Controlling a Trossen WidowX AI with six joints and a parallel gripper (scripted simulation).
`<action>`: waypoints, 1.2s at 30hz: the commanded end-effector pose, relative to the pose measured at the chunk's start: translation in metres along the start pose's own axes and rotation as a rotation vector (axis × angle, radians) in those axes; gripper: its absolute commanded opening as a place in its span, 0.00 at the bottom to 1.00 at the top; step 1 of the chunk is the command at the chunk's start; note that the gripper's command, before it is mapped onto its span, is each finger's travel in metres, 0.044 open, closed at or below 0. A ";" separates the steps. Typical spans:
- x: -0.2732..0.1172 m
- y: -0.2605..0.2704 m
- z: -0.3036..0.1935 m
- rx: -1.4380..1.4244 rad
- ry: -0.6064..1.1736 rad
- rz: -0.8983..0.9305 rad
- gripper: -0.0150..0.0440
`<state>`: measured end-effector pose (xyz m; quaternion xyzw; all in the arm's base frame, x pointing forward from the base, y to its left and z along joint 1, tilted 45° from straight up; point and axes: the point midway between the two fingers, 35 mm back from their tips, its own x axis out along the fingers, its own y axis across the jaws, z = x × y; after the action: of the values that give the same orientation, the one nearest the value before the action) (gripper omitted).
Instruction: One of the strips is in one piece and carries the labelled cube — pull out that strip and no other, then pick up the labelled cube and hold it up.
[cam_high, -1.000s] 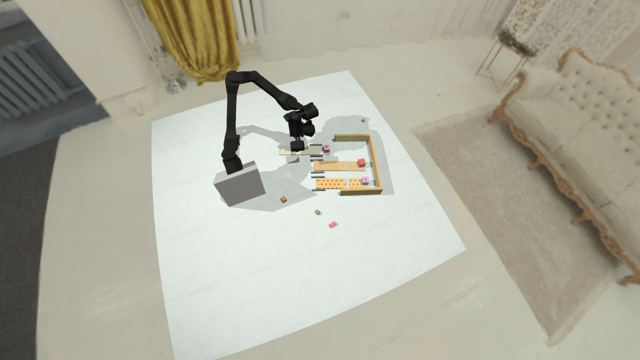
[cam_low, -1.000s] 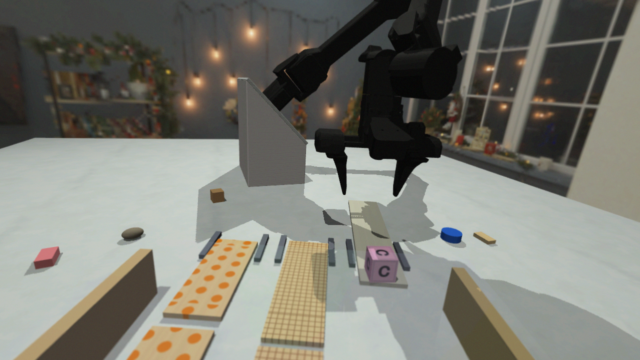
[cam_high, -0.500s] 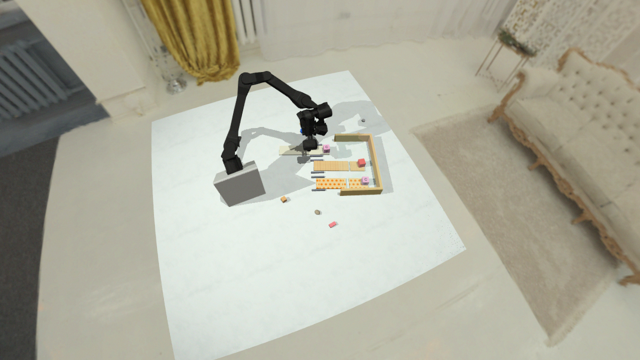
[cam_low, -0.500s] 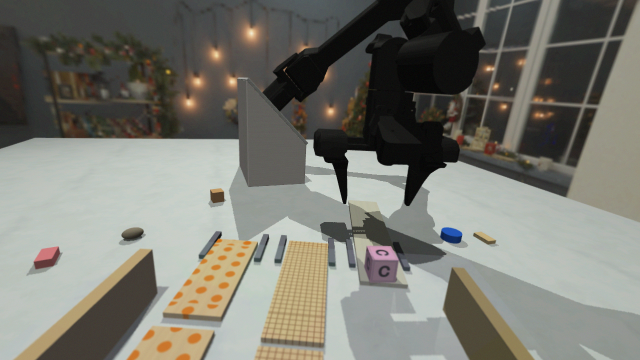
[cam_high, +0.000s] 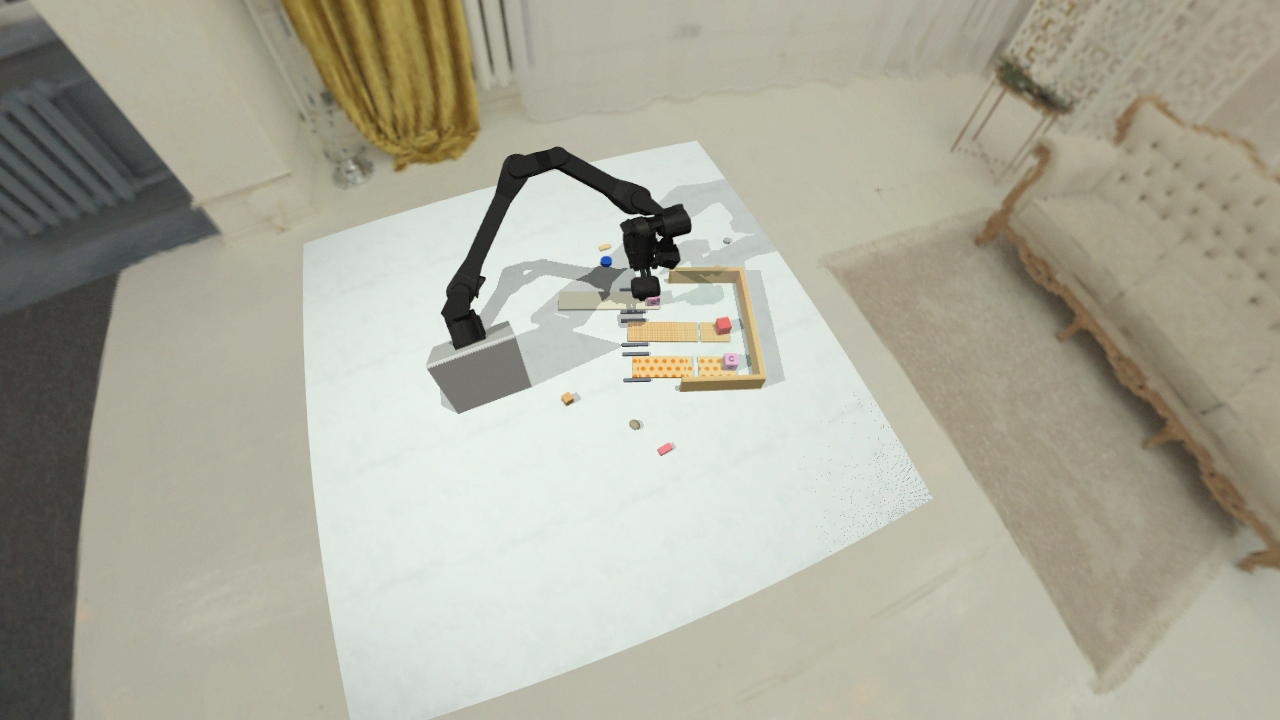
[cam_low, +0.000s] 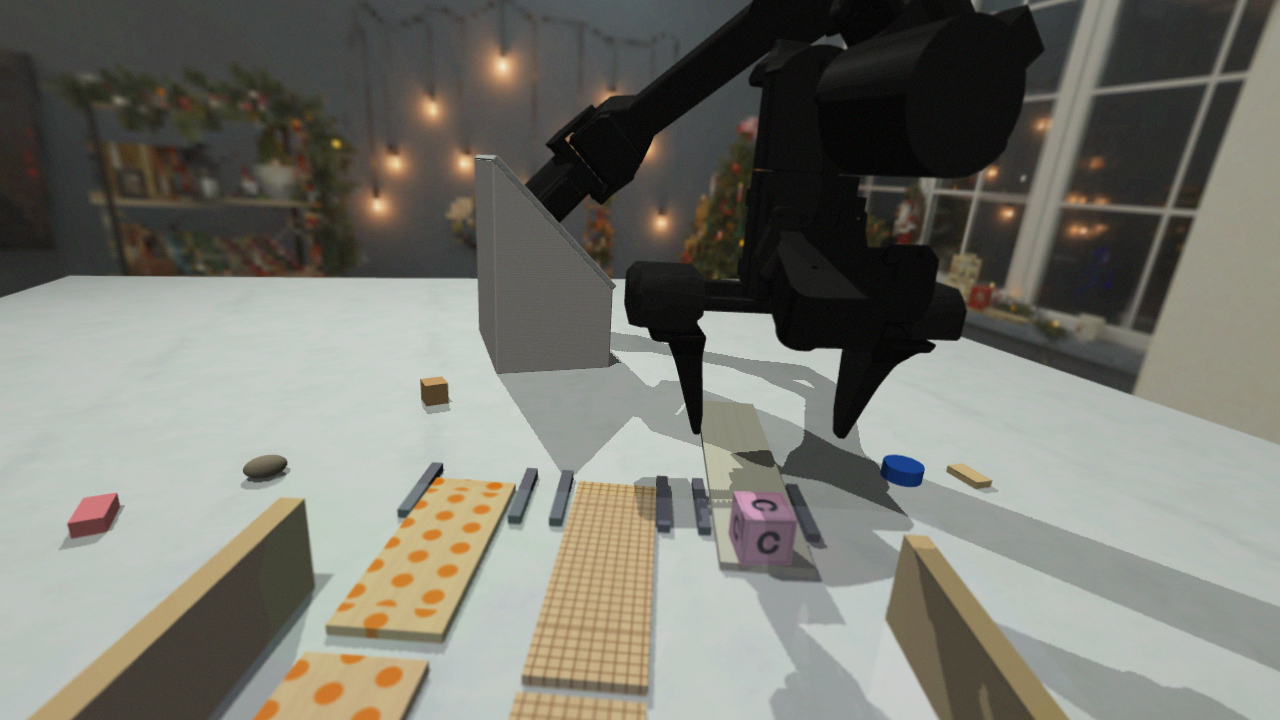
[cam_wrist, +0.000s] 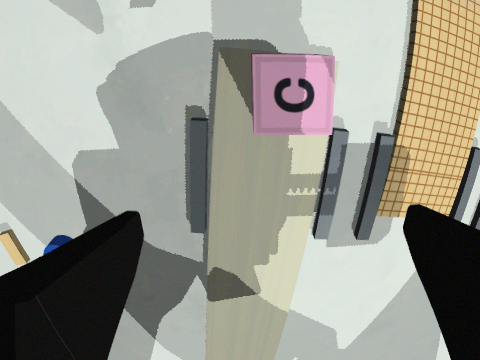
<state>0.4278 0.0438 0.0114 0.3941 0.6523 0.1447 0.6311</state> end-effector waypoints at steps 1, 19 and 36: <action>0.000 -0.004 0.015 0.003 0.003 0.004 1.00; 0.015 -0.008 0.035 0.002 0.002 0.004 0.68; 0.042 -0.008 0.035 0.002 0.003 0.006 0.68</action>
<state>0.4641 0.0536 -0.0227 0.3925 0.6495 0.1471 0.6344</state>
